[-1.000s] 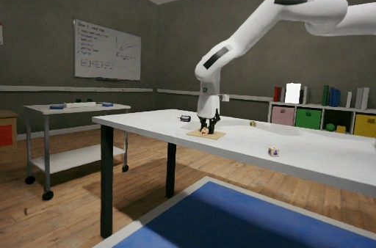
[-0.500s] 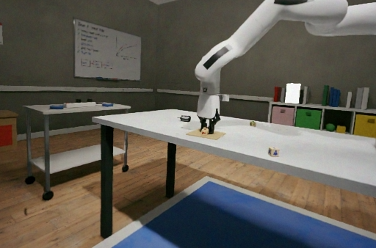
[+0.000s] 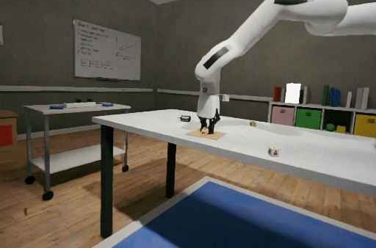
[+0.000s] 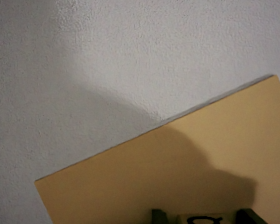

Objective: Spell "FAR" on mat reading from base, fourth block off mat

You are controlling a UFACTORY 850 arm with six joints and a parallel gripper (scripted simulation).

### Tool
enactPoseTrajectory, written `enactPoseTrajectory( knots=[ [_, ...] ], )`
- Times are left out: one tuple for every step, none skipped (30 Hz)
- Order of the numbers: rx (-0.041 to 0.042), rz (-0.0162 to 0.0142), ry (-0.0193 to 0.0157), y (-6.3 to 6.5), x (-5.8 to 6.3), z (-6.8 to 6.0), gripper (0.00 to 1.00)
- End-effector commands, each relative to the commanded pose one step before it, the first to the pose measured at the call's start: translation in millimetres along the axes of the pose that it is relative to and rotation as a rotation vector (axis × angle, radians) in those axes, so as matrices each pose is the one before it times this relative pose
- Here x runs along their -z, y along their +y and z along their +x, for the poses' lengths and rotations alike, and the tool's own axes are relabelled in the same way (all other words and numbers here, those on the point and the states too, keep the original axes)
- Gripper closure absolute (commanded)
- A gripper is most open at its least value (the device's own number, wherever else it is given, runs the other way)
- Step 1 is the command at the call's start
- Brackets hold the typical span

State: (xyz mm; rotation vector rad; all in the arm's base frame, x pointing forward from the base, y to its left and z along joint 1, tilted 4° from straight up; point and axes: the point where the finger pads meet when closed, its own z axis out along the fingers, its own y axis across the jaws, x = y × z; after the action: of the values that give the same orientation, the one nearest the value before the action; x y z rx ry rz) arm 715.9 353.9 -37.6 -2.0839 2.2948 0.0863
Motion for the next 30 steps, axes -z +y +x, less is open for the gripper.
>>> enactPoseTrajectory(
  knots=[
    [0.00006, 0.00202, -0.00126, -0.89, 1.49, -0.59, 0.57],
    [0.00000, 0.00000, 0.00000, 0.00, 0.00, 0.00, 0.57],
    [0.00000, 0.00000, 0.00000, 0.00, 0.00, 0.00, 0.57],
    [0.00000, 0.00000, 0.00000, 0.00, 0.00, 0.00, 0.57],
    [0.00000, 0.00000, 0.00000, 0.00, 0.00, 0.00, 0.57],
    [0.00000, 0.00000, 0.00000, 0.00, 0.00, 0.00, 0.57],
    [0.00000, 0.00000, 0.00000, 0.00, 0.00, 0.00, 0.77],
    [0.00000, 0.00000, 0.00000, 0.00, 0.00, 0.00, 0.77],
    [0.00000, 0.00000, 0.00000, 0.00, 0.00, 0.00, 0.77],
    [0.00000, 0.00000, 0.00000, 0.00, 0.00, 0.00, 0.77],
    [0.00000, 0.00000, 0.00000, 0.00, 0.00, 0.00, 0.77],
    [0.00000, 0.00000, 0.00000, 0.00, 0.00, 0.00, 0.77],
    [0.00000, 0.00000, 0.00000, 0.00, 0.00, 0.00, 0.77],
    [0.00000, 0.00000, 0.00000, 0.00, 0.00, 0.00, 0.77],
    [0.00000, 0.00000, 0.00000, 0.00, 0.00, 0.00, 0.77],
    [0.00000, 0.00000, 0.00000, 0.00, 0.00, 0.00, 0.77],
    [0.00000, 0.00000, 0.00000, 0.00, 0.00, 0.00, 0.77],
    [0.00000, 0.00000, 0.00000, 0.00, 0.00, 0.00, 0.77],
    [0.00000, 0.00000, 0.00000, 0.00, 0.00, 0.00, 0.77],
    [0.00000, 0.00000, 0.00000, 0.00, 0.00, 0.00, 0.77],
    [0.00000, 0.00000, 0.00000, 0.00, 0.00, 0.00, 0.77],
    [0.00000, 0.00000, 0.00000, 0.00, 0.00, 0.00, 0.77],
    [0.00000, 0.00000, 0.00000, 0.00, 0.00, 0.00, 0.77],
    [0.00000, 0.00000, 0.00000, 0.00, 0.00, 0.00, 0.77],
    [0.00000, 0.00000, 0.00000, 0.00, 0.00, 0.00, 0.77],
    [0.00000, 0.00000, 0.00000, 0.00, 0.00, 0.00, 0.77],
    [0.00000, 0.00000, 0.00000, 0.00, 0.00, 0.00, 0.77],
    [0.00000, 0.00000, 0.00000, 0.00, 0.00, 0.00, 0.77],
    [0.00000, 0.00000, 0.00000, 0.00, 0.00, 0.00, 0.77],
    [0.00000, 0.00000, 0.00000, 0.00, 0.00, 0.00, 0.77]
  ],
)
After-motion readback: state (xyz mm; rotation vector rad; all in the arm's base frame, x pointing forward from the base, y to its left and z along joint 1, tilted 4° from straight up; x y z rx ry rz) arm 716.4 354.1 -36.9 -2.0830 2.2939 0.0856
